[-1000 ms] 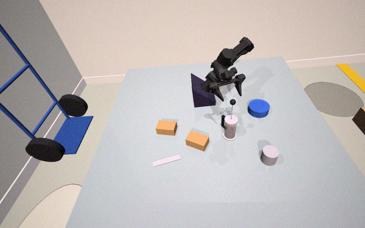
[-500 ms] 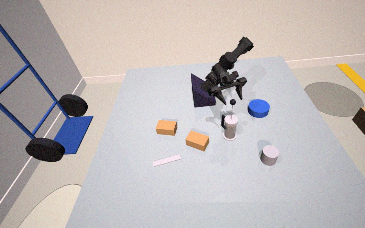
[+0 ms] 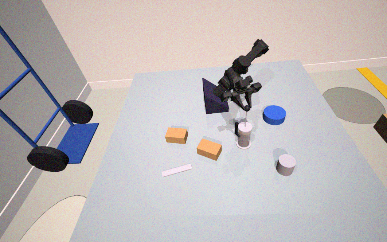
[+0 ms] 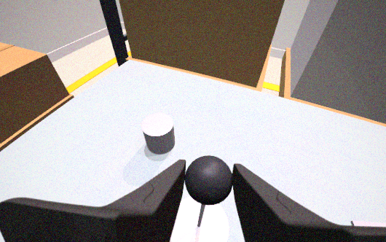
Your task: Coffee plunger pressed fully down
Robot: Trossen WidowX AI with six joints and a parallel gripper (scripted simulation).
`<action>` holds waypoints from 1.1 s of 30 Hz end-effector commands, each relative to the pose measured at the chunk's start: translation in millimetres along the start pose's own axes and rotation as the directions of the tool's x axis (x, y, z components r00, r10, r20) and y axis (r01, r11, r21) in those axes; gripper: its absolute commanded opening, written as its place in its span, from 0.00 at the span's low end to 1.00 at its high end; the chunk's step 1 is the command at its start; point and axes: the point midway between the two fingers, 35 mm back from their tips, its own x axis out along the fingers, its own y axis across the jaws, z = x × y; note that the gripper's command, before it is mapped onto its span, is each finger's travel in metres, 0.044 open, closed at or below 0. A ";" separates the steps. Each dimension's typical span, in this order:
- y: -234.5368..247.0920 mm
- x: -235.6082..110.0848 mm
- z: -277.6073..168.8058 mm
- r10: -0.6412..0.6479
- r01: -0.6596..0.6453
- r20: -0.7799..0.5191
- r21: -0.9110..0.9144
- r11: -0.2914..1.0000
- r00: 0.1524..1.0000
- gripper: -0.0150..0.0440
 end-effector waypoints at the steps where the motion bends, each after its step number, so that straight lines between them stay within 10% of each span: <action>1: -0.3 0.4 -0.4 0.001 -0.001 -0.001 0.004 1.000 1.000 0.45; 33: -5.0 27.2 -34.4 -0.002 0.002 -0.006 0.001 1.000 1.000 0.45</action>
